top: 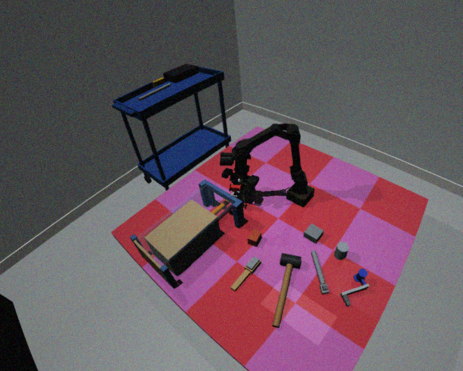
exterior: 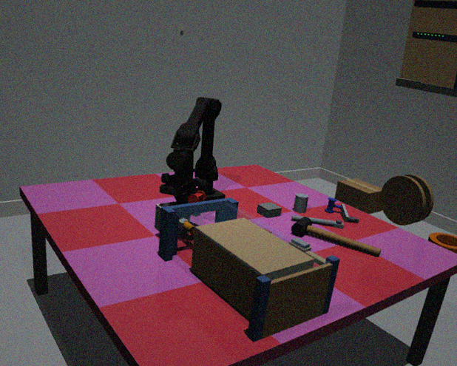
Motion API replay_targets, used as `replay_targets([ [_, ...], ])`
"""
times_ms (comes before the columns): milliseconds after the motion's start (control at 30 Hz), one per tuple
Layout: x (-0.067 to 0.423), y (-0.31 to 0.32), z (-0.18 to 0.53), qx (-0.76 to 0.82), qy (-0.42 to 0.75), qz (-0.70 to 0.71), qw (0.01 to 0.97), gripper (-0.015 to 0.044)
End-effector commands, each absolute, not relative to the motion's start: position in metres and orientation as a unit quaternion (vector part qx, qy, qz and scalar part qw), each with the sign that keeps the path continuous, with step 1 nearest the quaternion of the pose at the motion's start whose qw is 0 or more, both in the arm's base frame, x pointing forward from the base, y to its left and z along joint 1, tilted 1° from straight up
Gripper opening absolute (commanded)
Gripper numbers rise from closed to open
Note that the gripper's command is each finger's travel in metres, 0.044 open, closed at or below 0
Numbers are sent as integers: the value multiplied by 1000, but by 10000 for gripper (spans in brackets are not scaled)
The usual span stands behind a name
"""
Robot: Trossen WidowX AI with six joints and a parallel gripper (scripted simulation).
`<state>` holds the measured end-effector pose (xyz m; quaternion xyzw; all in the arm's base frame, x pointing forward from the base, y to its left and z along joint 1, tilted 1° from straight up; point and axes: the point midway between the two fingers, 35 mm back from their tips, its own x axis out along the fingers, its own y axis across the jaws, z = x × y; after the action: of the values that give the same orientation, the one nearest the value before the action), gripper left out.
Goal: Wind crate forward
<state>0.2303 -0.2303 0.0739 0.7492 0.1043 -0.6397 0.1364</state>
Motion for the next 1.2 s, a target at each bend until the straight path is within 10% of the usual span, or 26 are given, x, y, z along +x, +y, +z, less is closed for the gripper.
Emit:
replay_targets([
  [0,231,-233,70,749,93,-643,126,0],
  [267,231,-233,70,749,94,-643,127,0],
  [833,230,-231,74,751,95,-641,128,440],
  [1167,235,-237,116,737,99,-657,125,440],
])
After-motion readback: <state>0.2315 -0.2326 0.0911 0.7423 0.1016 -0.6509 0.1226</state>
